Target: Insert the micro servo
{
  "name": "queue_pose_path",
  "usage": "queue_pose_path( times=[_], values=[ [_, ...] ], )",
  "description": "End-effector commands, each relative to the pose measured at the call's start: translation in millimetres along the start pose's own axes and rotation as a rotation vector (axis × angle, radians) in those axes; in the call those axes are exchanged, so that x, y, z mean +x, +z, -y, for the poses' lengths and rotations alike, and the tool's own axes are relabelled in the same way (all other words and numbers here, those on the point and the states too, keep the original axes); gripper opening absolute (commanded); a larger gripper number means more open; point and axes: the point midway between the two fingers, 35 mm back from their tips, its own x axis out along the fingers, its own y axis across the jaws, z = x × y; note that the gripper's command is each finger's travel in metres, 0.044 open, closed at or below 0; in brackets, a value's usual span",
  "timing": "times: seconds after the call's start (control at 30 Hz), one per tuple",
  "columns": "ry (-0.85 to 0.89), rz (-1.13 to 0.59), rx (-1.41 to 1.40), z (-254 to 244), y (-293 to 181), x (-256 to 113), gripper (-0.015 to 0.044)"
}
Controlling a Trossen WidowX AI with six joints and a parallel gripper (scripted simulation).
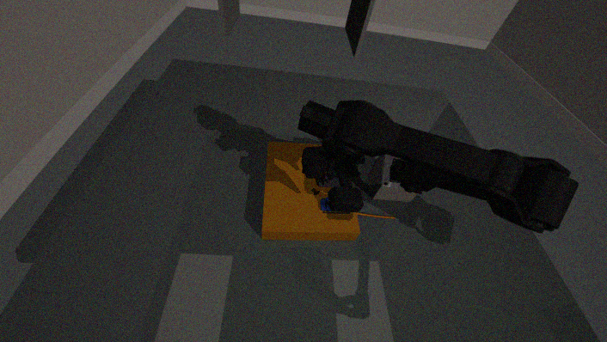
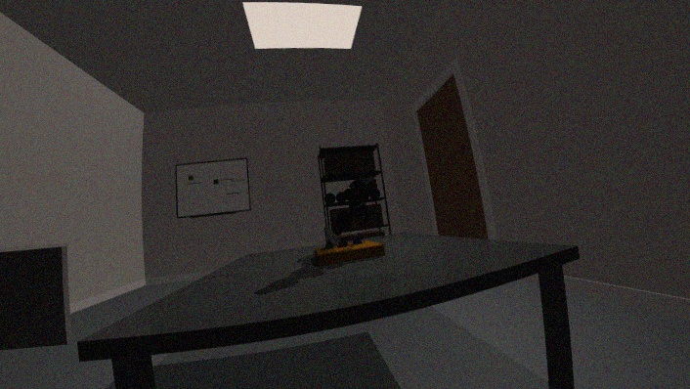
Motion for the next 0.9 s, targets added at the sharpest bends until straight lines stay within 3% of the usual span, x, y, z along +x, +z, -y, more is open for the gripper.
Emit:
queue_pose_path(
  times=[0.0,0.2,0.53,0.87],
  values=[
    [-0.001,-0.007,-0.001,1,32,-18,0.0440],
    [0.000,-0.008,-0.004,3,69,-40,0.0440],
    [0.006,-0.003,0.110,3,64,-77,0.0440],
    [0.006,-0.003,0.113,3,63,-78,0.0440]
  ],
)
